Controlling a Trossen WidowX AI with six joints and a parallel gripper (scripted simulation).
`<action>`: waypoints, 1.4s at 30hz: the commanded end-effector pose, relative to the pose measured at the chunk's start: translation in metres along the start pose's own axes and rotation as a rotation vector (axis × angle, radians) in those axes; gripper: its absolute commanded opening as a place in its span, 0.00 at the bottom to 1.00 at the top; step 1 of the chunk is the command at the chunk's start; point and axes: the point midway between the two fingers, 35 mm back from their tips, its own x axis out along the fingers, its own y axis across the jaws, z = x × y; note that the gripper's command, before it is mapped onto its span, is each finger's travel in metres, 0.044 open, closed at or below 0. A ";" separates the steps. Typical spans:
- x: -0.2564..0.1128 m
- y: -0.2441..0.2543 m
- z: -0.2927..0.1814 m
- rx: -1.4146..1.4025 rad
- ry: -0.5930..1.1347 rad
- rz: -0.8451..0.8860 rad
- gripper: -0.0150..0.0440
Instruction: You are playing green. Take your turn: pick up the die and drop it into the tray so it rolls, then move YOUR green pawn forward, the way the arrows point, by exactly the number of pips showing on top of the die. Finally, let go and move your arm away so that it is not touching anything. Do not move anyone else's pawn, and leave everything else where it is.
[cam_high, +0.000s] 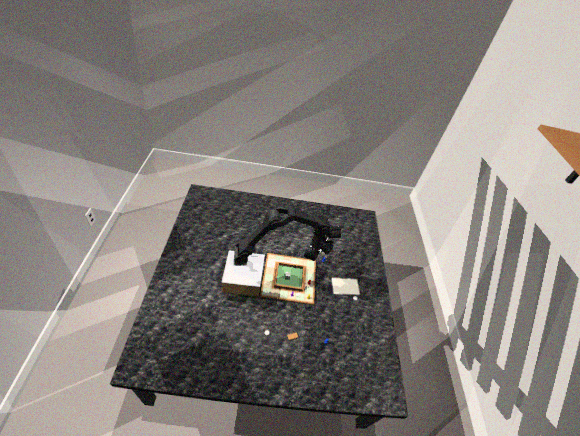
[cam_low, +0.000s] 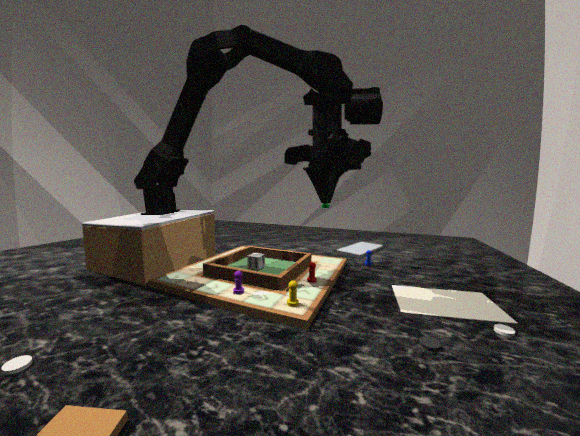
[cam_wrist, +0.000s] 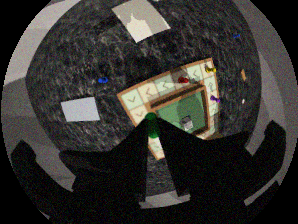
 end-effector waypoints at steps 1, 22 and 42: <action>0.009 0.003 -0.016 0.001 0.012 -0.002 0.25; 0.047 0.001 -0.087 0.001 0.017 -0.002 0.25; 0.076 -0.012 -0.135 0.001 0.021 -0.003 0.25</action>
